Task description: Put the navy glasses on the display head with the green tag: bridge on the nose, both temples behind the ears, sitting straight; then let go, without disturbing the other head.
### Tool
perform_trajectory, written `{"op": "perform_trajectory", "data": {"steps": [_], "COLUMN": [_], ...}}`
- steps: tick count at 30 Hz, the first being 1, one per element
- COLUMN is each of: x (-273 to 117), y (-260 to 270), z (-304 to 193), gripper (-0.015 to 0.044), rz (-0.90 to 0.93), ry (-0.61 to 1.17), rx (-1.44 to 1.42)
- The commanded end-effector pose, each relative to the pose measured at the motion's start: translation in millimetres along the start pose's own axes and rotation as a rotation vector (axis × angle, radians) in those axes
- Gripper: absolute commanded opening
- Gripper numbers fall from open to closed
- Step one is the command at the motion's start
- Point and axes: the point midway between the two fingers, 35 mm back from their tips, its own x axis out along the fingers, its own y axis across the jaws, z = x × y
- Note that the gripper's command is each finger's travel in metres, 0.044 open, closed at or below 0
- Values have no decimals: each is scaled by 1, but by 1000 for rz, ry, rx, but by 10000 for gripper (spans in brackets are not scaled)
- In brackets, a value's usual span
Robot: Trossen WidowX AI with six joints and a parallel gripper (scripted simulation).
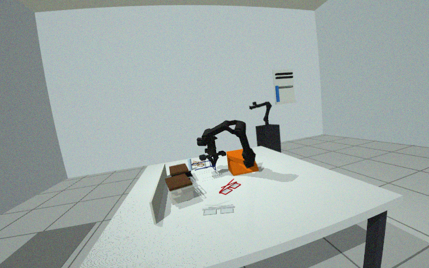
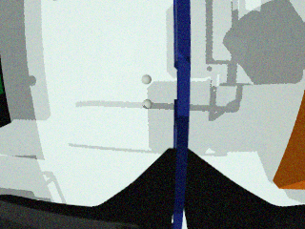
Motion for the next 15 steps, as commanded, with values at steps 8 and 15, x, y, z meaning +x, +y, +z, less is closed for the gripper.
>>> {"op": "perform_trajectory", "data": {"steps": [8,15], "x": [4,4], "y": [-2,4], "z": [-1,-1], "gripper": [0,0], "rz": [-5,-5], "ry": [9,7], "rx": [10,10]}}
